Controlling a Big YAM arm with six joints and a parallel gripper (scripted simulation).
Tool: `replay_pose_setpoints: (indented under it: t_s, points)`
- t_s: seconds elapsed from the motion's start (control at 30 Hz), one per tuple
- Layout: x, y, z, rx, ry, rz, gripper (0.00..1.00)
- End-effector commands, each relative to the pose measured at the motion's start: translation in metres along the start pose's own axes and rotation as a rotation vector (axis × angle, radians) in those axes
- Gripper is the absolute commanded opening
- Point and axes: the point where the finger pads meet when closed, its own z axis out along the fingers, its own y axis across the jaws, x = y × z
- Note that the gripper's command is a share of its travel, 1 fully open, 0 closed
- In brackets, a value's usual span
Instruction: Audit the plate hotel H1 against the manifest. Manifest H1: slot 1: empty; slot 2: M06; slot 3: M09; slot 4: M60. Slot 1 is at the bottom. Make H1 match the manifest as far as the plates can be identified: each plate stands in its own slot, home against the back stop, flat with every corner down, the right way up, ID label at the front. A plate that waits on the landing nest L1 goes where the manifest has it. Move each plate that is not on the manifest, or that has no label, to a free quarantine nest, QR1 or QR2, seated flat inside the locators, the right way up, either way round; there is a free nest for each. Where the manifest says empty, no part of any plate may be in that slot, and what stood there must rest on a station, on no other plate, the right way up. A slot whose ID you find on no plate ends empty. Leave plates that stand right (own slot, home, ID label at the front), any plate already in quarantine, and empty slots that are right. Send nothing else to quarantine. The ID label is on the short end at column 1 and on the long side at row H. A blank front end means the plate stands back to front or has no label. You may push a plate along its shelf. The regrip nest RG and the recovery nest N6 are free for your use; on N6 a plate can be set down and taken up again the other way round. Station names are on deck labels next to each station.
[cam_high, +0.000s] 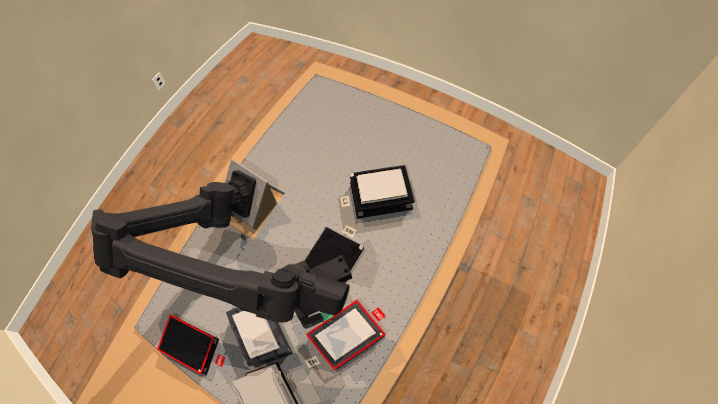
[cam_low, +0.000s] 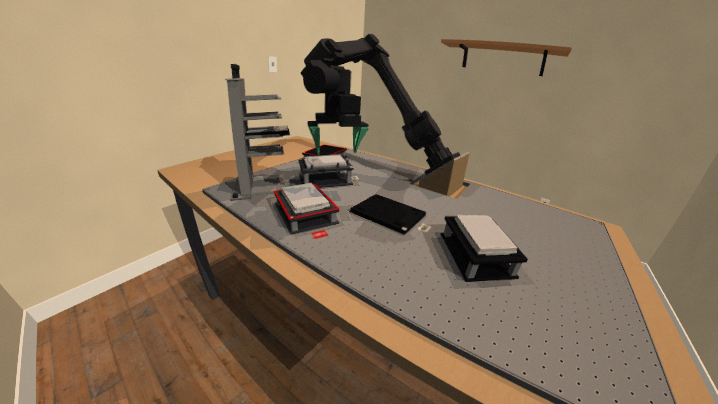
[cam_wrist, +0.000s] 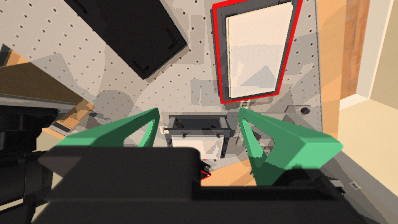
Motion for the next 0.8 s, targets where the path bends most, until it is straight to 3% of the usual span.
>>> replay_pose_setpoints:
  t_s: [0.0,0.23,0.3,0.33,0.37,0.4,0.77]
  points:
    - [-0.004,-0.007,-0.021,0.027,-0.028,0.021,1.0]
    - [-0.002,-0.012,-0.047,0.038,-0.042,0.037,1.0]
    - [-0.002,-0.012,-0.047,0.038,-0.042,0.037,1.0]
    - [-0.002,0.005,-0.035,0.013,-0.013,0.002,1.0]
    - [-0.003,0.004,-0.037,0.012,-0.013,0.002,1.0]
    - [-0.005,-0.011,-0.052,0.032,-0.037,0.029,1.0]
    - [-0.008,-0.009,-0.079,0.024,-0.03,0.02,1.0]
